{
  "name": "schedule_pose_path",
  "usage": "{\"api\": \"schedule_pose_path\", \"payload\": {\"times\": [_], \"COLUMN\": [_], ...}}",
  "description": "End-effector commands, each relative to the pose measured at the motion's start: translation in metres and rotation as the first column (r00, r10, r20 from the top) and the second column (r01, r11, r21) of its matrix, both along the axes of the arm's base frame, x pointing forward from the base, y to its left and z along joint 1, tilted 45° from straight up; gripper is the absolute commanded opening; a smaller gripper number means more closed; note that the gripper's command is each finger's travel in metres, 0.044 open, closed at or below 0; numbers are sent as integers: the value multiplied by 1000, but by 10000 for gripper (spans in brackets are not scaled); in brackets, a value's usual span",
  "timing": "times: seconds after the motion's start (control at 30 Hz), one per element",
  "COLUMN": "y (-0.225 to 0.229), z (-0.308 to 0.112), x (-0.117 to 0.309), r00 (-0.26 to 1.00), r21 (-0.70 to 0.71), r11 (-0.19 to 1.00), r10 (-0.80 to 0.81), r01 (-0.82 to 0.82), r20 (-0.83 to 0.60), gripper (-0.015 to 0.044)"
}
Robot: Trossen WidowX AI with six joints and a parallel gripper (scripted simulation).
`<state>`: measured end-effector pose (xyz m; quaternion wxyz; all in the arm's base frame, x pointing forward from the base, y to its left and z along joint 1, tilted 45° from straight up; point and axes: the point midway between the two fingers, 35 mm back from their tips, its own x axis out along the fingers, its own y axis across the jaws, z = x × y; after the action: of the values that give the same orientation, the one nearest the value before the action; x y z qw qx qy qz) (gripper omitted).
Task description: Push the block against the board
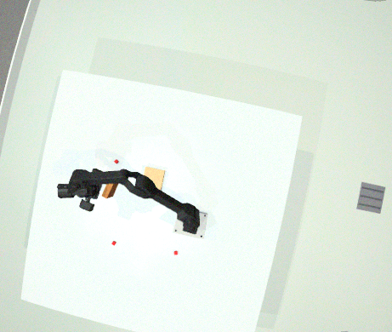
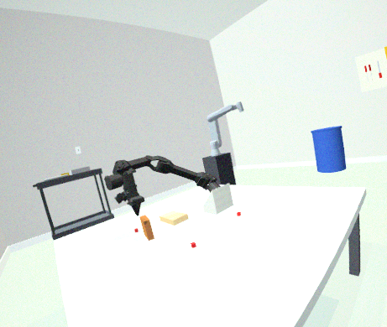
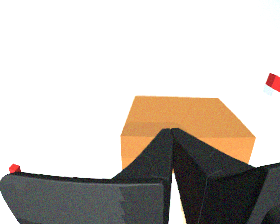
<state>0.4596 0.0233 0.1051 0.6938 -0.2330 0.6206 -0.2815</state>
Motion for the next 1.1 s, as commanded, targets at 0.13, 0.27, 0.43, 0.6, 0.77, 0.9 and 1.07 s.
{"api": "schedule_pose_path", "payload": {"times": [0.13, 0.27, 0.43, 0.6, 0.77, 0.9, 1.07], "y": [-14, -40, -44, -44, -43, -42, -42], "z": [11, -14, -18, -19, -20, -21, -22], "x": [1, 5, 5, 1, -6, -11, -18], "r00": [998, 998, 997, 997, 998, 998, 998], "r21": [-28, -28, -29, -29, -29, -29, -28], "r11": [999, 998, 998, 998, 998, 998, 998], "r10": [-45, -46, -46, -46, -46, -46, -46], "r01": [46, 48, 48, 48, 48, 48, 48], "r20": [49, 53, 54, 53, 53, 53, 52], "gripper": [0, 0, 0, 0, 0, 0, 0]}}
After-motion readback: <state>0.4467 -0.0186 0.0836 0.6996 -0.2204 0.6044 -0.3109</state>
